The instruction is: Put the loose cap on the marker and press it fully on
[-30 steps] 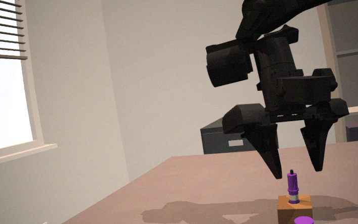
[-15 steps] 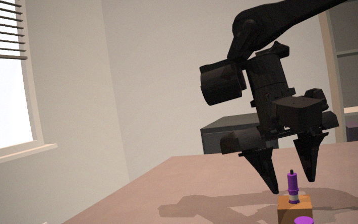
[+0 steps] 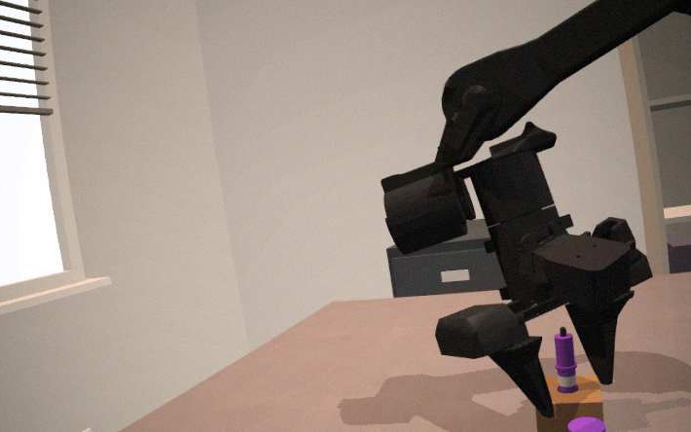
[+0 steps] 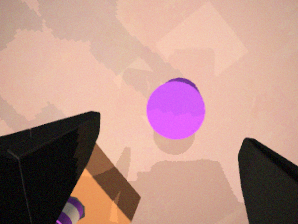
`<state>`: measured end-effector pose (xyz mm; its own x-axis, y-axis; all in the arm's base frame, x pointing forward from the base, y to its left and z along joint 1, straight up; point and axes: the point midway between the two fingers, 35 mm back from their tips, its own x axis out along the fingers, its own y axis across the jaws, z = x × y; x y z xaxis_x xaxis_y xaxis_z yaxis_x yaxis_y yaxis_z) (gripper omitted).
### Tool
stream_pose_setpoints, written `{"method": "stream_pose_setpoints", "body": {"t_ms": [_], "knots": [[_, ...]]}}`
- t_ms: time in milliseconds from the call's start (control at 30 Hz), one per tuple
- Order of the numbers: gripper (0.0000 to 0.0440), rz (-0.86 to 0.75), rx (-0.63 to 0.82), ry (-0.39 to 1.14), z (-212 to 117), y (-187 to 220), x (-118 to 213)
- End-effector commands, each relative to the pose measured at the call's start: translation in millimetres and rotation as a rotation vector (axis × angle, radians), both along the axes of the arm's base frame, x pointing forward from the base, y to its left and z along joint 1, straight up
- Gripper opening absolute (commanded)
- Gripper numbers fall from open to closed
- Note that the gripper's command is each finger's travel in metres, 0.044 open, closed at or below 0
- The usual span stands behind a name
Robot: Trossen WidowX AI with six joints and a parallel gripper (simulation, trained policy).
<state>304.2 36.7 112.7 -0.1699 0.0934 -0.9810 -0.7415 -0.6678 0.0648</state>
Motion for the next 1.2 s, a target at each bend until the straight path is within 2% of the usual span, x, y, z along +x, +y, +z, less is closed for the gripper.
{"method": "stream_pose_setpoints", "body": {"t_ms": [0,567,700,867,1167], "knots": [[0.0300,0.030,-0.015,0.023,-12.0,0.2,-3.4],[0.0266,0.178,-0.059,0.031,-52.2,4.6,-10.9],[0.0226,0.206,-0.068,0.020,-55.4,5.1,-11.5],[0.0101,0.229,-0.077,-0.016,-48.1,5.4,-9.0],[0.0089,0.240,-0.093,-0.089,-23.0,0.1,1.1]]}}
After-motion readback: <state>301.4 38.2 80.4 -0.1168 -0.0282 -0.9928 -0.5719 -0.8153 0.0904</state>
